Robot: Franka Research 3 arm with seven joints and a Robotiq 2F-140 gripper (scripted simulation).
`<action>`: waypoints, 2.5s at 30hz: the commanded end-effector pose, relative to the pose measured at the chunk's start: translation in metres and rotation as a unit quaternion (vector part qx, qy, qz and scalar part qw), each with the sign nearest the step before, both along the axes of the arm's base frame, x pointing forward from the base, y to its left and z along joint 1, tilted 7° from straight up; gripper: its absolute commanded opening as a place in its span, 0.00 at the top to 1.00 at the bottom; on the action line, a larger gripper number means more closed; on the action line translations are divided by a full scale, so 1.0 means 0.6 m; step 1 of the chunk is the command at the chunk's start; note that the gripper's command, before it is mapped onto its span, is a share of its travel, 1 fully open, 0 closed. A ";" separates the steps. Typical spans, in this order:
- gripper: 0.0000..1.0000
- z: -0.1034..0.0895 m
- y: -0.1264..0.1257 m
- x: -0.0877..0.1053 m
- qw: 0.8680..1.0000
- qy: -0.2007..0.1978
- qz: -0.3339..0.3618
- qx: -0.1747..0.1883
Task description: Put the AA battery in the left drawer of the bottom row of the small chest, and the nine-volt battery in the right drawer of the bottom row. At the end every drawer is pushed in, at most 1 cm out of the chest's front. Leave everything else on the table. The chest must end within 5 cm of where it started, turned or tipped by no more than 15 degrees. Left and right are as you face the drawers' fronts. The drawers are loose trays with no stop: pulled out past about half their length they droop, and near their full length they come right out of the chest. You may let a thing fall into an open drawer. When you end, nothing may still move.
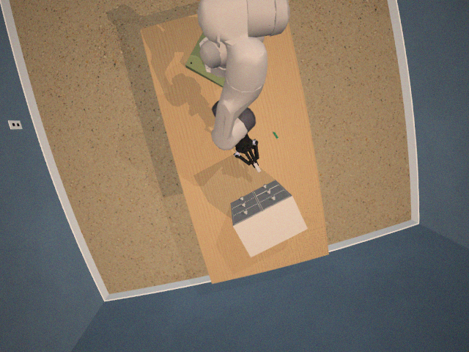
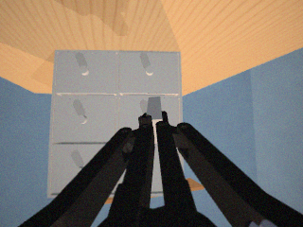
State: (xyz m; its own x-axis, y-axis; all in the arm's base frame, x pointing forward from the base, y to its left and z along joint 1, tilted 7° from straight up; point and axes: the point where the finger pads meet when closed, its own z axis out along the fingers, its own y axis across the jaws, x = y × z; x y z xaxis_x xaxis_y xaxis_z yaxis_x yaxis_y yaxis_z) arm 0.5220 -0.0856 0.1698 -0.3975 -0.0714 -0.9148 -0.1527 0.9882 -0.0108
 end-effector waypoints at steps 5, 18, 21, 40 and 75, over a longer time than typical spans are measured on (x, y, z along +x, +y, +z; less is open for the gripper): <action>1.00 0.003 0.000 -0.004 0.999 -0.004 0.027 -0.020; 1.00 0.012 -0.001 -0.014 0.992 -0.011 0.099 -0.072; 1.00 0.013 -0.001 -0.015 0.991 -0.012 0.105 -0.076; 1.00 0.028 -0.003 -0.035 0.957 -0.025 0.232 -0.169; 1.00 0.069 -0.008 -0.086 0.746 -0.055 0.537 -0.390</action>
